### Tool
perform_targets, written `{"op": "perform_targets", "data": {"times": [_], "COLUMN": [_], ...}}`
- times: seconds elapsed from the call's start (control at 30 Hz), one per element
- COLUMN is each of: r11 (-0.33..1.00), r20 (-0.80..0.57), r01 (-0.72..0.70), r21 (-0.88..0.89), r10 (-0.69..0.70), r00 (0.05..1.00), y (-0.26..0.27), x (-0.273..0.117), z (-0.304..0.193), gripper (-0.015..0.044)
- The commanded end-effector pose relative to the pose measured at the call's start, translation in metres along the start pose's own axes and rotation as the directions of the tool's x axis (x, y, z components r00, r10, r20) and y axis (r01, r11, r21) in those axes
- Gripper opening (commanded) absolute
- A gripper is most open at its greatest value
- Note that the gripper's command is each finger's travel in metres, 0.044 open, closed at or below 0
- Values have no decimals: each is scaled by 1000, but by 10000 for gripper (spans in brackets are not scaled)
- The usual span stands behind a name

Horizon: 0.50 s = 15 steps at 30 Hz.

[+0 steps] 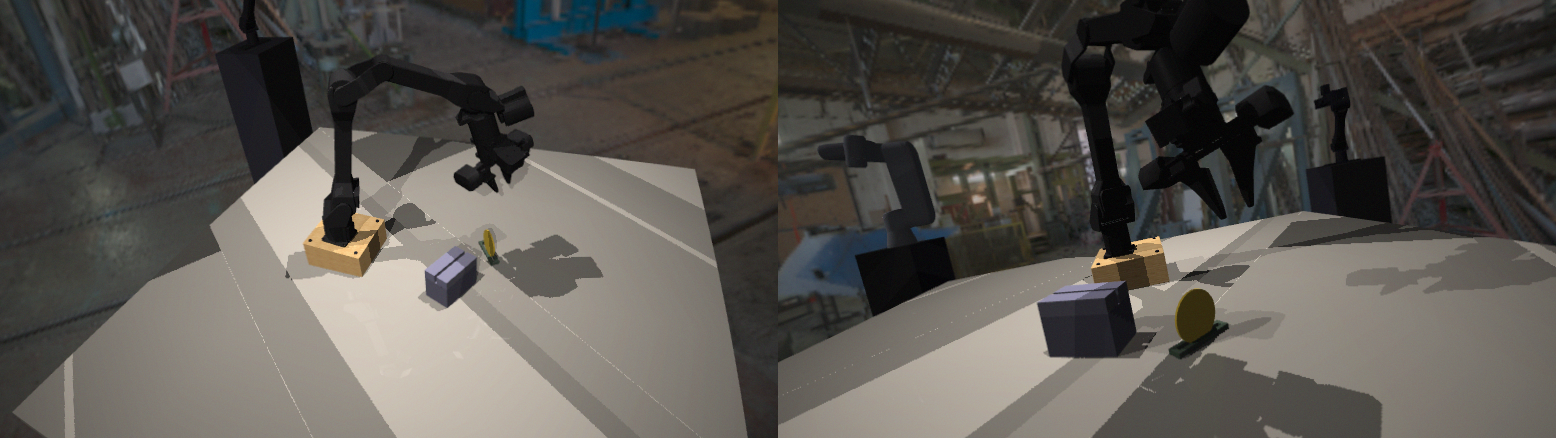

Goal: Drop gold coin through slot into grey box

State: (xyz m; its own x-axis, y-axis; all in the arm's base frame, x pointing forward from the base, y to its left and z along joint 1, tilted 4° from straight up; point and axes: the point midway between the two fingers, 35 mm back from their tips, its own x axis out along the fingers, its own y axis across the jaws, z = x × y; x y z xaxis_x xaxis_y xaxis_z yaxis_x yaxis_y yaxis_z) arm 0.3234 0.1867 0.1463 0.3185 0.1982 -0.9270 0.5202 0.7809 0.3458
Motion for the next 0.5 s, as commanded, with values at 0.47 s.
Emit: {"op": "perform_targets", "data": {"times": [0.47], "r11": [913], "r20": [-63], "r01": [297], "r21": [280], "r10": [-291], "r00": [955], "y": [-57], "x": [20], "z": [35], "gripper": [161]}}
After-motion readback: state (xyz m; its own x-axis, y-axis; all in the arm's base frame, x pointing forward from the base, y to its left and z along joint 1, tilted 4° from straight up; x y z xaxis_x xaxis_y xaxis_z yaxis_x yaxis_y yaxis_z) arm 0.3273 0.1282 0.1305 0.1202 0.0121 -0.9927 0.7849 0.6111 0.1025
